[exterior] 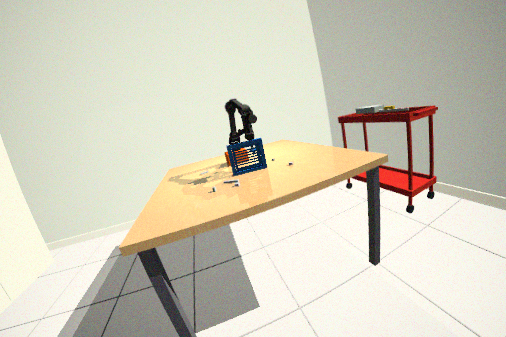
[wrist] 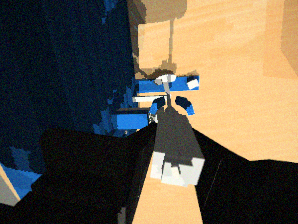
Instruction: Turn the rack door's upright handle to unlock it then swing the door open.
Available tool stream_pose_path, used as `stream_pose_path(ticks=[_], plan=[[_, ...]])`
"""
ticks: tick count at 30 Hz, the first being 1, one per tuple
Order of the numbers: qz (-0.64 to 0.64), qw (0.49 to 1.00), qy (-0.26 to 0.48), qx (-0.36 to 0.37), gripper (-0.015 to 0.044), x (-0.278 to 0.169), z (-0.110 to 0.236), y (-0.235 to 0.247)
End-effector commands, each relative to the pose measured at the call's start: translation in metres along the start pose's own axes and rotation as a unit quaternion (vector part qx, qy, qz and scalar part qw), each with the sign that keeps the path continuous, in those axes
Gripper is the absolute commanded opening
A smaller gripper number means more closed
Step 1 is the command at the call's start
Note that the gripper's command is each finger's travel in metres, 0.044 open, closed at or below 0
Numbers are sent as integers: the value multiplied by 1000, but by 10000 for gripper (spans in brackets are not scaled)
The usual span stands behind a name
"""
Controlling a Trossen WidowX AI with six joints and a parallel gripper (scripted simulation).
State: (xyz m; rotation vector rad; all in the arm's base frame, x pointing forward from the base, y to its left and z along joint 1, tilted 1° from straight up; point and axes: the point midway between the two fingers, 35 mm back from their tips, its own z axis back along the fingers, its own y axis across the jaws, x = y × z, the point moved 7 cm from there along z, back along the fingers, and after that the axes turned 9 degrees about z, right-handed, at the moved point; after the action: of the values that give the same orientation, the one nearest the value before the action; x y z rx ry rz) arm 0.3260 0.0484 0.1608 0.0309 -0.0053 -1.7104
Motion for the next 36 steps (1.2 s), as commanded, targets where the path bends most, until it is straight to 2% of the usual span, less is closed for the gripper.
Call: stream_pose_path(ticks=[1, 17, 36], plan=[[-1, 1000, -2, 0, 25, 0, 0, 0], [152, 988, -2, -1, 25, 6, 0, -13], [329, 944, -2, -3, 25, 26, -1, -42]])
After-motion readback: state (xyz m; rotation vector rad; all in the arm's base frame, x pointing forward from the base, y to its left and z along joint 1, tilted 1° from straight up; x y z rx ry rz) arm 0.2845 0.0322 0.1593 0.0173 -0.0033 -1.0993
